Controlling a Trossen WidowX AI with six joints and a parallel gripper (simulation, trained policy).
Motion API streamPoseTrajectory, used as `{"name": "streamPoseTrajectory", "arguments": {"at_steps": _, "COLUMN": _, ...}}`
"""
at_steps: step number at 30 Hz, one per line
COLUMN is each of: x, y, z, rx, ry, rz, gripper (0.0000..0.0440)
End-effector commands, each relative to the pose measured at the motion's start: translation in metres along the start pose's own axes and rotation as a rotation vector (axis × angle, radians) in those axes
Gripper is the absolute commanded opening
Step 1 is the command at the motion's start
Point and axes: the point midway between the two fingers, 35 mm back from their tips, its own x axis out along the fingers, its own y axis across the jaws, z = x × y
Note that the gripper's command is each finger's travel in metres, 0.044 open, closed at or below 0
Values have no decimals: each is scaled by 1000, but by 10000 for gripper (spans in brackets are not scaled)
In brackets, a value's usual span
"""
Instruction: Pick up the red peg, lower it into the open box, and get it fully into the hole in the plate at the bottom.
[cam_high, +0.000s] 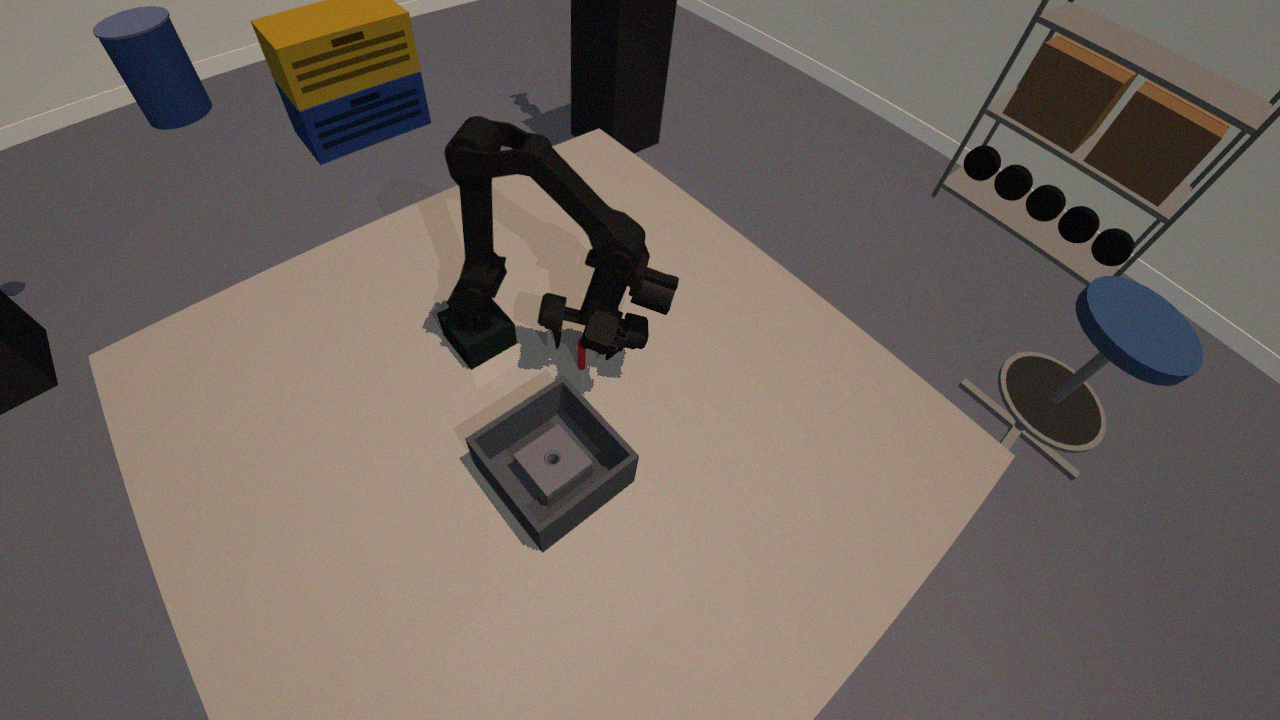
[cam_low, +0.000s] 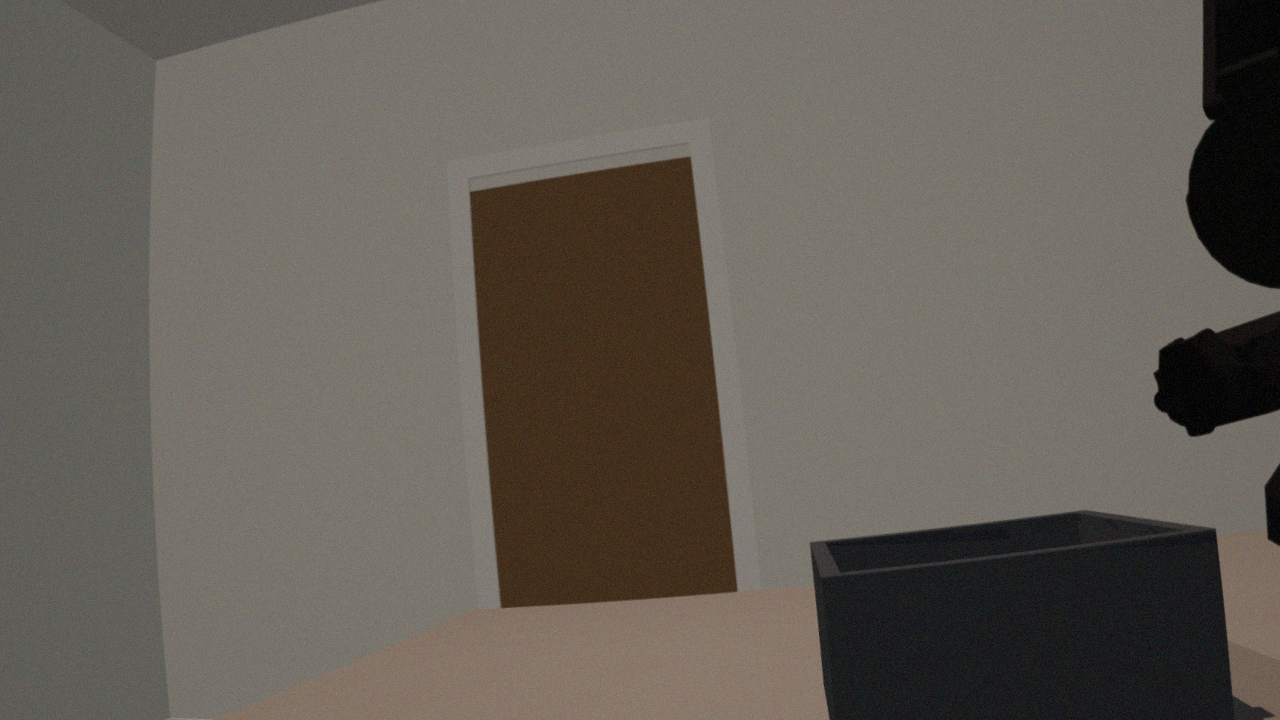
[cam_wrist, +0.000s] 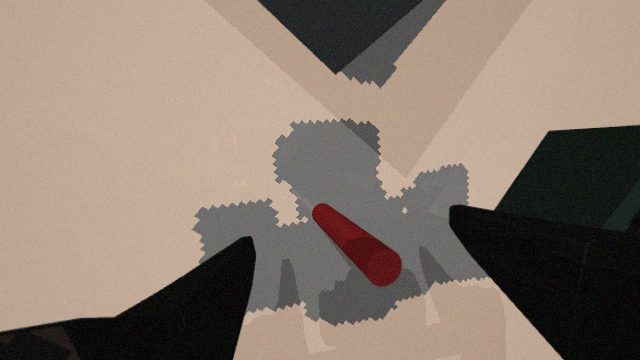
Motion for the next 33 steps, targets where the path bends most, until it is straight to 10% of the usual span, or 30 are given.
{"name": "streamPoseTrajectory", "arguments": {"at_steps": 1, "x": 13, "y": 1, "z": -1, "rx": -10, "ry": -10, "rz": 0, "gripper": 440}}
{"name": "streamPoseTrajectory", "arguments": {"at_steps": 6, "x": 29, "y": 3, "z": -3, "rx": -30, "ry": -11, "rz": 5, "gripper": 404}}
{"name": "streamPoseTrajectory", "arguments": {"at_steps": 22, "x": 49, "y": -1, "z": -7, "rx": -25, "ry": 26, "rz": -61, "gripper": 12}}
{"name": "streamPoseTrajectory", "arguments": {"at_steps": 33, "x": 9, "y": 1, "z": 23, "rx": -13, "ry": -76, "rz": -31, "gripper": 0}}
